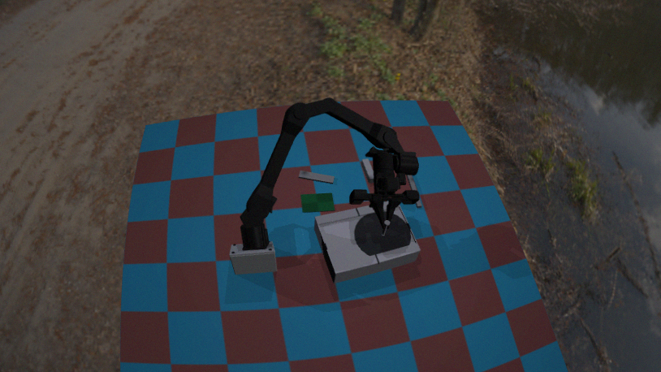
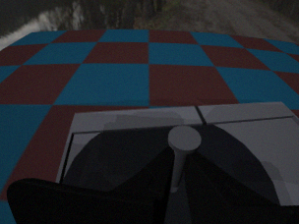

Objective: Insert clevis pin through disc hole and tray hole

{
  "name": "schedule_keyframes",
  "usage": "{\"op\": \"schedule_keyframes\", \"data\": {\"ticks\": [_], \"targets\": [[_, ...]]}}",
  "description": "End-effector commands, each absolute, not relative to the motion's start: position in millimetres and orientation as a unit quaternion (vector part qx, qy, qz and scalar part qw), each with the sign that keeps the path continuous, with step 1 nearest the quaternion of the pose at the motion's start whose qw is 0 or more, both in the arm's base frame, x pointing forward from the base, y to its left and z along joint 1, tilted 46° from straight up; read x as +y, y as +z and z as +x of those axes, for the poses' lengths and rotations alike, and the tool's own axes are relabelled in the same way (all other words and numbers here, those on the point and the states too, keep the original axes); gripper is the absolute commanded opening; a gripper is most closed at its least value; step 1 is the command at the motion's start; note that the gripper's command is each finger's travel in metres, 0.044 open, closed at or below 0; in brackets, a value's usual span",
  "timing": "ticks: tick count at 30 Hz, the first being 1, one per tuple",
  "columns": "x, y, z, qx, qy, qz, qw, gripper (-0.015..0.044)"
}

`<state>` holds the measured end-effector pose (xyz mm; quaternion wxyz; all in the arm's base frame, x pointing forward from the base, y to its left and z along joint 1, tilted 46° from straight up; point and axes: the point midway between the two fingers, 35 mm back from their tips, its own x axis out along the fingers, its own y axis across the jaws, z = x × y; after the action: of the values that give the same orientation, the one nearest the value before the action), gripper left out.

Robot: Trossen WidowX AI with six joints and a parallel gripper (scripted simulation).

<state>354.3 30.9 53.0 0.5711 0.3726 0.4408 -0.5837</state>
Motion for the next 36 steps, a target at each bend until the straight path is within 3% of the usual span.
{"op": "schedule_keyframes", "data": {"ticks": [1, 36], "targets": [[31.7, 52.5, 353.5, 0.436, -0.586, 0.372, 0.572, 0.0000], [29.4, 51.5, 354.2, 0.441, -0.581, 0.386, 0.564, 0.0000]]}}
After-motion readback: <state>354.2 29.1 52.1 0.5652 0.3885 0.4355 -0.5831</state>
